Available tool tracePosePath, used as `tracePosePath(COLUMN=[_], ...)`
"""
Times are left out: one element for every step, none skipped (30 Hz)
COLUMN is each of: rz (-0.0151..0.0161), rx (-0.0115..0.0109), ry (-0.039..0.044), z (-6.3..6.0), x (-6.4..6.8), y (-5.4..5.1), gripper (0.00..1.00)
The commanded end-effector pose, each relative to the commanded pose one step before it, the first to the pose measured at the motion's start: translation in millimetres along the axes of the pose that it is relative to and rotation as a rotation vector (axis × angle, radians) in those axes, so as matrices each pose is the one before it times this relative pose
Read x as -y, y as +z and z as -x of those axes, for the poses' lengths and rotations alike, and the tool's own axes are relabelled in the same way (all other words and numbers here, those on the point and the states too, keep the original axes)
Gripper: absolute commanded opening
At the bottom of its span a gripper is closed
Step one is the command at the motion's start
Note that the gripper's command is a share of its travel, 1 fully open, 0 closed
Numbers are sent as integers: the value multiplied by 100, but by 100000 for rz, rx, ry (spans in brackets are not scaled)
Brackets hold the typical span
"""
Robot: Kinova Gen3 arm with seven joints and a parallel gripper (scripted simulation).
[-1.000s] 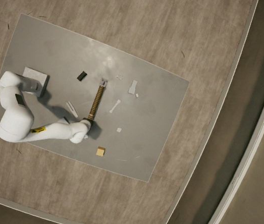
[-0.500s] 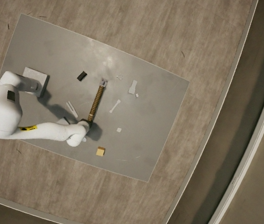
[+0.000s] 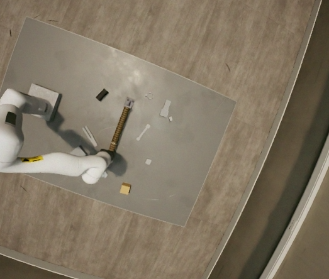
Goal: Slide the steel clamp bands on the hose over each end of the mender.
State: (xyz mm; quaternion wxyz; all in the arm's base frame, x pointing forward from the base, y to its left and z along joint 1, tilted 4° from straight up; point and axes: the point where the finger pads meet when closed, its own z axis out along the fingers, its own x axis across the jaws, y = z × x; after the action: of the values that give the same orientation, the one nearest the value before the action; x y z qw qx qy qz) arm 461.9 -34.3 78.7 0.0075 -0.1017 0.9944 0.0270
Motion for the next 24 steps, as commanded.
tracePosePath(rz=[281,10,-8,-29,-32,-12,21,25,8,1,5,2,0,0,0,0,0,0,0,0,0,0,0,0], rx=[420,27,154,256,283,114,-170,-213,-68,-5,-26,-10,0,0,-1,0,0,0,0,0,0,0,0,0], ry=[661,5,3,0,0,0,0,0,0,0,-2,-1,0,0,0,0,0,0,0,0,0,0,0,0], z=[95,36,88,126,139,78,-27,-56,-20,-3,-14,-6,0,0,0,0,0,0,0,0,0,0,0,0], x=[44,3,8,11,12,6,-6,-8,-3,-1,-3,-1,0,0,0,0,0,0,0,0,0,0,0,0], y=[-266,47,69,72,80,73,53,26,5,1,6,2,0,0,0,0,0,0,0,0,0,0,0,0], gripper=[100,100,100,100,100,100,100,100,100,100,100,100,100,100,100,100,100,100,100,100,100,100,100,100])
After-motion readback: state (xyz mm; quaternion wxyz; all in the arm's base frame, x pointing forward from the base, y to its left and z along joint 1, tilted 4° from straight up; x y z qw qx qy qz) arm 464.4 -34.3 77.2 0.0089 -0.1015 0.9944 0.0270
